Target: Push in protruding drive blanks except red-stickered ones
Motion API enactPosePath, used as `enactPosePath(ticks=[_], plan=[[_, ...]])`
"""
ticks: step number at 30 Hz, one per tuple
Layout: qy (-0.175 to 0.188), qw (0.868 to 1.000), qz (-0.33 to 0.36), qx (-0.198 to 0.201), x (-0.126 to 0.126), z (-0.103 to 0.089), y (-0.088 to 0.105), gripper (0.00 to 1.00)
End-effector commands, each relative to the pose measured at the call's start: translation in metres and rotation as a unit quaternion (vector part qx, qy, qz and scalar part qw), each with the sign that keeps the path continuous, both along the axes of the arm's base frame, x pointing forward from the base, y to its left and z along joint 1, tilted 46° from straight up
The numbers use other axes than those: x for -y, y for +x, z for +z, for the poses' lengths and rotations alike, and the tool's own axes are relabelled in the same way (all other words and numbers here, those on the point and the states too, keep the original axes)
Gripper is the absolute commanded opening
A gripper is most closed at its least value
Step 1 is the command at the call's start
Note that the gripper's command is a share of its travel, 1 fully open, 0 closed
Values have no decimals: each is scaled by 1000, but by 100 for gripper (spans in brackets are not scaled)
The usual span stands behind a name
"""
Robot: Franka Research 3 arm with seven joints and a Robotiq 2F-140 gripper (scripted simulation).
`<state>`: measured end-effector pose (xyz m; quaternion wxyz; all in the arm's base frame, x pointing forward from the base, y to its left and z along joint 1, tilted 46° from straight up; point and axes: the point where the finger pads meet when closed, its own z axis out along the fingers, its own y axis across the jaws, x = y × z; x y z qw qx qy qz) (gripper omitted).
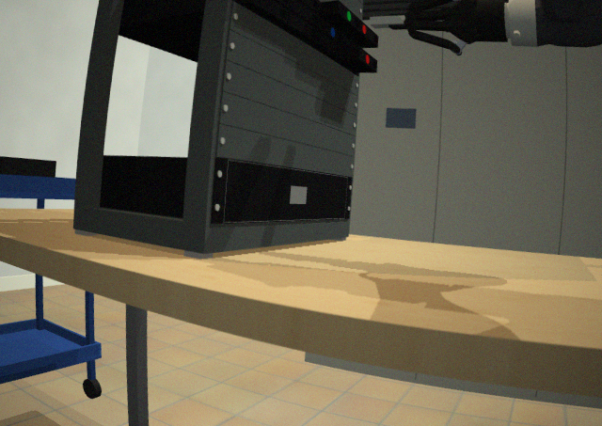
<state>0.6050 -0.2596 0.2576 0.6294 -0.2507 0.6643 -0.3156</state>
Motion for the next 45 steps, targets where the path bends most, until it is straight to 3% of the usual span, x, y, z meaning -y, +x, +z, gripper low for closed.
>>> enactPosePath(ticks=[1, 9, 16, 45], plan=[[28, 1000, 2, 5, 8, 16, -3, 0], [28, 1000, 2, 5, 10, 17, 5, 0], [28, 1000, 2, 5, 13, 17, 36, 0], [28, 1000, 2, 5, 13, 17, 36, 0]])
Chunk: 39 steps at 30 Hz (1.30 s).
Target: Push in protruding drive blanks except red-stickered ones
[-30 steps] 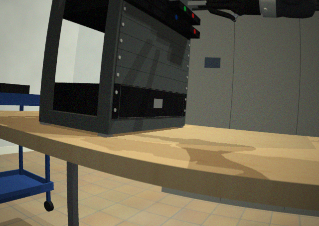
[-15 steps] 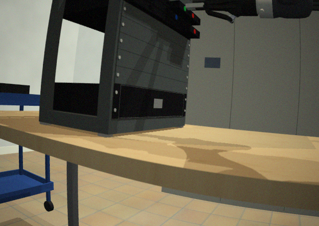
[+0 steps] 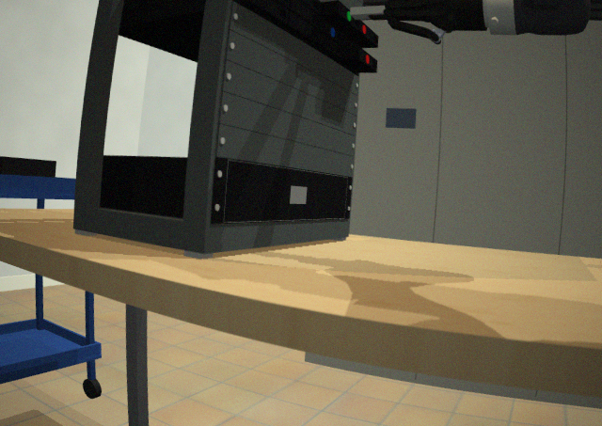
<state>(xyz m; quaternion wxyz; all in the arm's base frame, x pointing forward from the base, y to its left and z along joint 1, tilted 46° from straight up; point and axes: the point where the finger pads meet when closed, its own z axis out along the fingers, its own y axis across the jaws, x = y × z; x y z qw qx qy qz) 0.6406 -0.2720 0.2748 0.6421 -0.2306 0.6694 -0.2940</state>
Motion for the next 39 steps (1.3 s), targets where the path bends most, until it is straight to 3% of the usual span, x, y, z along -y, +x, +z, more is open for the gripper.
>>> enactPosePath(ticks=[1, 39], plan=[[-4, 1000, -1, -1, 1, 0, 0, 0], [-4, 1000, -1, -1, 4, -8, 1, 0]])
